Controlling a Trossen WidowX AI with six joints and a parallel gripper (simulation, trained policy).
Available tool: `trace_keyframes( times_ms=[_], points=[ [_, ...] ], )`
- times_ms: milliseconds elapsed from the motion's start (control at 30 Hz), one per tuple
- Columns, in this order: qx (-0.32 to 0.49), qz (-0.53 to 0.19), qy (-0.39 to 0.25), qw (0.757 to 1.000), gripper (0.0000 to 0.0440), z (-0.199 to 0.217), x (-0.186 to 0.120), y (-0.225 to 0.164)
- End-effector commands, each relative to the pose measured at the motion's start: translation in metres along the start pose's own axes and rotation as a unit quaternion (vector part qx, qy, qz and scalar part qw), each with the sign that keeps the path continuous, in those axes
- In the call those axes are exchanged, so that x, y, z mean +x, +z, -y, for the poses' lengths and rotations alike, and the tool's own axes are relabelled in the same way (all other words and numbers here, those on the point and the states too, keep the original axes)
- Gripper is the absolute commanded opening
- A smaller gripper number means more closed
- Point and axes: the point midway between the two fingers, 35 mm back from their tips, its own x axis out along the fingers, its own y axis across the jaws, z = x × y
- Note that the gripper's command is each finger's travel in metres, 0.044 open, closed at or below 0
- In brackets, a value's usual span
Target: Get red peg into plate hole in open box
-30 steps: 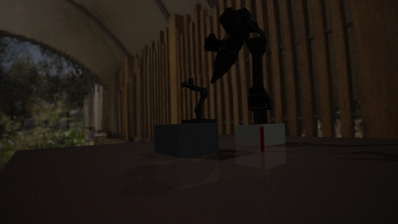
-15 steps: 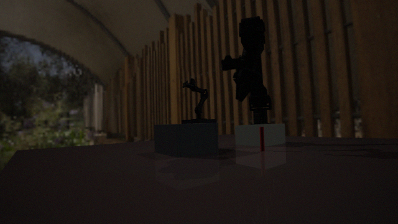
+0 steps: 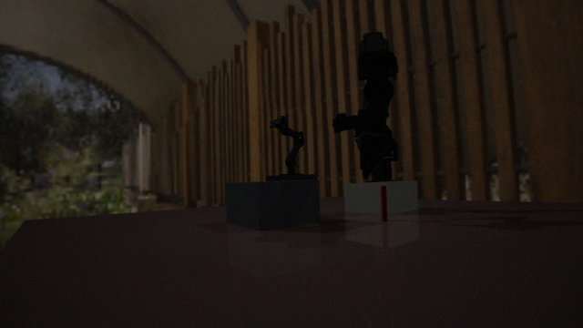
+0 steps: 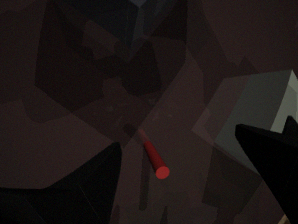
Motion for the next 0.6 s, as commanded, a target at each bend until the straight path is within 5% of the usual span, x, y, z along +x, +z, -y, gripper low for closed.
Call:
trace_keyframes(
  times_ms=[0,400,567],
  points=[
    [0.007,-0.006,0.001,1.000,0.0438,-0.004,0.017,-0.009],
    [0.021,-0.013,0.045,0.999,0.0425,-0.021,0.061,-0.033],
    [0.027,-0.023,0.047,0.998,0.0344,-0.019,0.072,-0.042]
  ],
)
